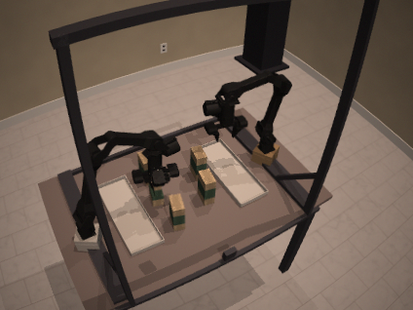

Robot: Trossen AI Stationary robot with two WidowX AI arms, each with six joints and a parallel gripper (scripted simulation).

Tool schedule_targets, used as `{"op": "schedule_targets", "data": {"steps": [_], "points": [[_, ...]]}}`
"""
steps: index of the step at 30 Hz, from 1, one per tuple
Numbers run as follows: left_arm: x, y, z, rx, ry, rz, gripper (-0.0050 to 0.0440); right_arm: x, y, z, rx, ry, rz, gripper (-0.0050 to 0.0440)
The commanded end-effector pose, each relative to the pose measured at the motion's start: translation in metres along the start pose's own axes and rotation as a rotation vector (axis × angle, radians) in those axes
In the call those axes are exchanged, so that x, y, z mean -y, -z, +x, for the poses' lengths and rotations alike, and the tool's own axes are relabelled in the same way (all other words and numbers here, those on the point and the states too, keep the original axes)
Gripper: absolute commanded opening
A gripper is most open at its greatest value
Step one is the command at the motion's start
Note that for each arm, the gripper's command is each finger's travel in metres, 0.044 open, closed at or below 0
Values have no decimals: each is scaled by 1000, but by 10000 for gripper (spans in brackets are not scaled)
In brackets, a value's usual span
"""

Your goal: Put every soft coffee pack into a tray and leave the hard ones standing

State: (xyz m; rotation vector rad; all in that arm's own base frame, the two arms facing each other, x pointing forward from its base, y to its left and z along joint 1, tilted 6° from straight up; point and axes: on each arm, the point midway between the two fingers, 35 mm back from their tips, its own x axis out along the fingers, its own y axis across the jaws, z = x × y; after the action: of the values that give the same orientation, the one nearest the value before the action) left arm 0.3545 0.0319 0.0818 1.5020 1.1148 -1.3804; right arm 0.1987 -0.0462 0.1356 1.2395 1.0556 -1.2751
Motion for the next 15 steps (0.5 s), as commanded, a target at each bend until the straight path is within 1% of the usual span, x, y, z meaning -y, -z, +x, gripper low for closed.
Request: {"op": "schedule_targets", "data": {"steps": [1,10,15], "points": [[-7,3,-31,-20,-63,-8,108,-1,0,-4,-1,-16,-3,363],[-6,3,-44,-20,-63,-8,108,-1,0,-4,-1,-16,-3,363],[-6,3,-44,-20,-63,-8,108,-1,0,-4,-1,-16,-3,363]]}}
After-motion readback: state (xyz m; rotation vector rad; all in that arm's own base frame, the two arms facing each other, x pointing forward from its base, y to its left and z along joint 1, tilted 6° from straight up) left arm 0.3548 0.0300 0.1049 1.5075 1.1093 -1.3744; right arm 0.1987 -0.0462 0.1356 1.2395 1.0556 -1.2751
